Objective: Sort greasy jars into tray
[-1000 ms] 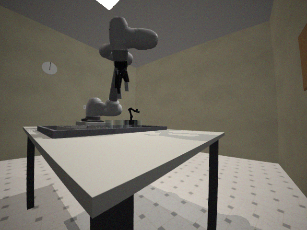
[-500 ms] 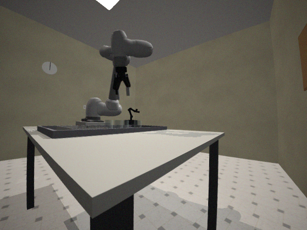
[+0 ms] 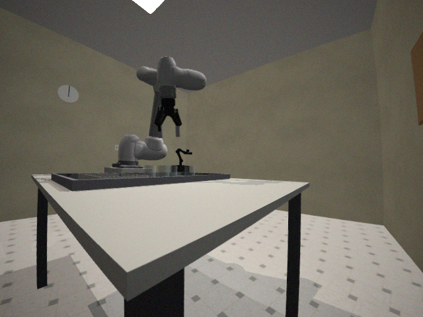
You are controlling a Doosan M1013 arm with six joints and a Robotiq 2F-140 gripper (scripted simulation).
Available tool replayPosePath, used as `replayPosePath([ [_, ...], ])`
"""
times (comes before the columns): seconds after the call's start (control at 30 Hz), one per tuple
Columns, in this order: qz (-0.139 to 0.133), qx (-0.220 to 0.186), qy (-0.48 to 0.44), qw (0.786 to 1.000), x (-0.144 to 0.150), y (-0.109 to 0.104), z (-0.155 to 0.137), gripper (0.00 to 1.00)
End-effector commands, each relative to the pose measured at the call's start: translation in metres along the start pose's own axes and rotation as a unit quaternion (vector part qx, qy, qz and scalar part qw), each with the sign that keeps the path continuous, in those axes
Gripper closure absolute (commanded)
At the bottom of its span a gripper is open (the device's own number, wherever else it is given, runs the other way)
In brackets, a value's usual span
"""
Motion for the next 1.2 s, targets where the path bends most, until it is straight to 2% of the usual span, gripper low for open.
replayPosePath([
  [0.0,0.021,-0.003,0.019,1.000,0.012,0.003,0.005,0.00],
  [0.07,0.021,-0.003,0.019,1.000,0.012,0.003,0.005,0.00],
  [0.1,0.072,-0.012,0.068,0.995,0.047,0.014,0.022,0.00],
  [0.4,0.072,-0.012,0.068,0.995,0.047,0.014,0.022,0.00],
  [0.6,0.111,-0.019,0.104,0.988,0.073,0.022,0.034,0.00],
  [0.87,0.111,-0.019,0.104,0.988,0.073,0.022,0.034,0.00],
  [0.9,0.111,-0.019,0.104,0.988,0.073,0.022,0.034,1.00],
  [1.17,0.111,-0.019,0.104,0.988,0.073,0.022,0.034,1.00],
])
Point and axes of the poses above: the point where the finger pads meet when closed, its own y axis out along the fingers, its own x axis across the jaws, z = x × y, the point moved 3 cm from there along -y, back along the fingers, and after that the axes turned 14 degrees about -y, right-handed, at the moved point
